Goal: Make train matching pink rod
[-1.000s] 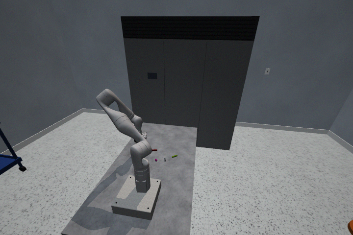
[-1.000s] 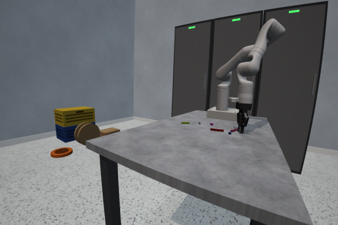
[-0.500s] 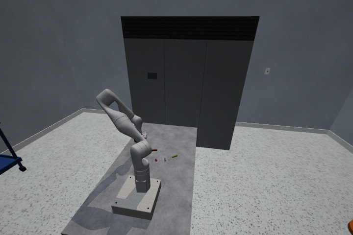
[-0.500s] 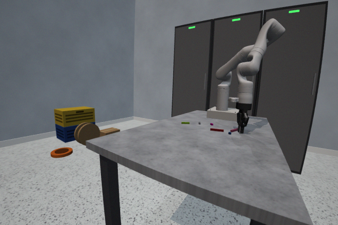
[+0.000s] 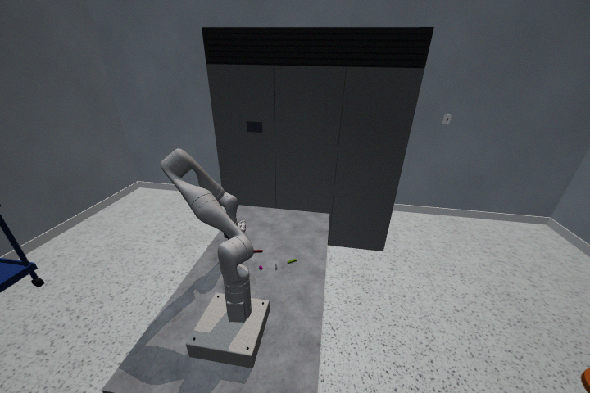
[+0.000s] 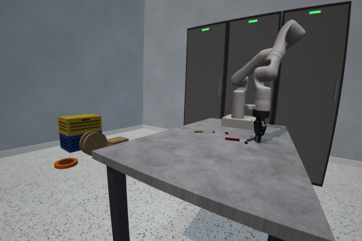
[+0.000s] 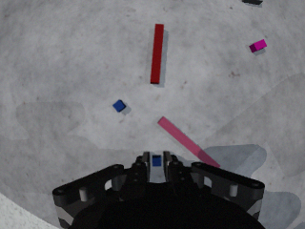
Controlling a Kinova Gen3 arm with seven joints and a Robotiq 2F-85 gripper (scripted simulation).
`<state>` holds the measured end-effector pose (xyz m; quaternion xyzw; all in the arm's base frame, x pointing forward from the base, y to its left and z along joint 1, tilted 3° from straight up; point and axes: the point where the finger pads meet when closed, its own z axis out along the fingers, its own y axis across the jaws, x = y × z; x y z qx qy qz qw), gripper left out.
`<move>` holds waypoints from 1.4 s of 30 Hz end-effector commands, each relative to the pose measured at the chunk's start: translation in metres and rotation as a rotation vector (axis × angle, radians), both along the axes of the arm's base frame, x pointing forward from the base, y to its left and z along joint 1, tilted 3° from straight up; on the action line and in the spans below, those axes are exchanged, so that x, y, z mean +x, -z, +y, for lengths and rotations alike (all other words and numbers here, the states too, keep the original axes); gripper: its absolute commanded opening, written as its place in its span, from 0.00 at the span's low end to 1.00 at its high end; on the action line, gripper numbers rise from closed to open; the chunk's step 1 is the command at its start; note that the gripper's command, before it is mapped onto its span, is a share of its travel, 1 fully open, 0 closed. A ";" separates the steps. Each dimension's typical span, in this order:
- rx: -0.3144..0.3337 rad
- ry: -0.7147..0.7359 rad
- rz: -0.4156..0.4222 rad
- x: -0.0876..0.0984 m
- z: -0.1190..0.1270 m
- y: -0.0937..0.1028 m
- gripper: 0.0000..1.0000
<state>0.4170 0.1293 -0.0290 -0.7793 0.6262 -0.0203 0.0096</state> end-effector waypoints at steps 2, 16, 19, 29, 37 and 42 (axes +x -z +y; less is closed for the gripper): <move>0.001 0.000 -0.001 0.000 0.000 -0.001 0.05; 0.001 0.000 -0.001 0.000 0.000 -0.001 0.05; 0.001 0.000 -0.001 0.000 0.000 -0.001 0.05; 0.001 0.000 -0.001 0.000 0.000 -0.001 0.05; 0.001 0.000 -0.001 0.000 0.000 -0.009 0.05; 0.001 0.000 -0.001 -0.001 0.001 -0.035 0.05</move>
